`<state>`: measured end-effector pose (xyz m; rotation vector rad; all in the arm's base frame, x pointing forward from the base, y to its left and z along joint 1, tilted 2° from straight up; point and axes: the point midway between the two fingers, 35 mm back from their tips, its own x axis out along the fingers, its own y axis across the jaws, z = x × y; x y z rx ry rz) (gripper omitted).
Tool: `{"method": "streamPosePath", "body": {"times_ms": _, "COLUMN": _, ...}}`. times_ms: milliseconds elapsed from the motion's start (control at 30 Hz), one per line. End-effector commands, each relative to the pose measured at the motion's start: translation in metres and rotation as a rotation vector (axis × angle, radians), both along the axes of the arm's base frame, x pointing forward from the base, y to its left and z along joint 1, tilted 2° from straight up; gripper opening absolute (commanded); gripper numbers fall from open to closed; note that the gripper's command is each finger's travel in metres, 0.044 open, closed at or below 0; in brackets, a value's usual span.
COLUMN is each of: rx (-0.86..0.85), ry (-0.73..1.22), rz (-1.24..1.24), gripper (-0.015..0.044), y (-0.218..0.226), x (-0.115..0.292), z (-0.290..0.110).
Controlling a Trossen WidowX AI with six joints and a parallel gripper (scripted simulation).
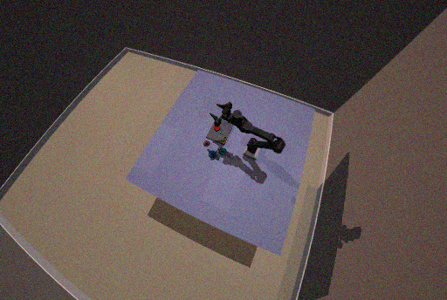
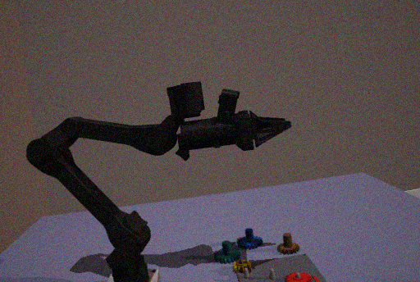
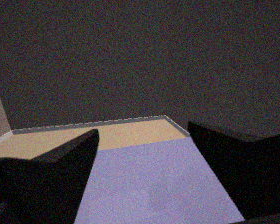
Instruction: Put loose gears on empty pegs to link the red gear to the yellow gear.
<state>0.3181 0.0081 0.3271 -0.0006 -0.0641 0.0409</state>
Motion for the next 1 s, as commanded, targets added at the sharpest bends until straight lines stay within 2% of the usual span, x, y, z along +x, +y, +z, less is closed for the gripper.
{"method": "streamPosePath", "body": {"times_ms": 0, "rx": 0.004, "ry": 0.006, "rz": 0.003, "gripper": 0.0426, "y": 0.001, "x": 0.001, "z": -0.001}}
{"method": "streamPosePath", "body": {"times_ms": 133, "rx": 0.09, "ry": 0.148, "rz": 0.062, "gripper": 0.044, "y": 0.022, "x": 0.015, "z": -0.023}}
{"method": "streamPosePath", "body": {"times_ms": 367, "rx": 0.325, "ry": 0.677, "rz": 0.154, "gripper": 0.044, "y": 0.103, "x": 0.028, "z": -0.108}}
{"method": "streamPosePath", "body": {"times_ms": 533, "rx": 0.413, "ry": 1.05, "rz": 0.085, "gripper": 0.044, "y": 0.151, "x": 0.006, "z": -0.162}}
{"method": "streamPosePath", "body": {"times_ms": 733, "rx": 0.409, "ry": 1.504, "rz": -0.217, "gripper": 0.044, "y": 0.193, "x": -0.054, "z": -0.214}}
{"method": "streamPosePath", "body": {"times_ms": 800, "rx": 0.389, "ry": 1.568, "rz": -0.297, "gripper": 0.044, "y": 0.2, "x": -0.066, "z": -0.22}}
{"method": "streamPosePath", "body": {"times_ms": 967, "rx": 0.383, "ry": 1.583, "rz": -0.317, "gripper": 0.044, "y": 0.204, "x": -0.068, "z": -0.222}}
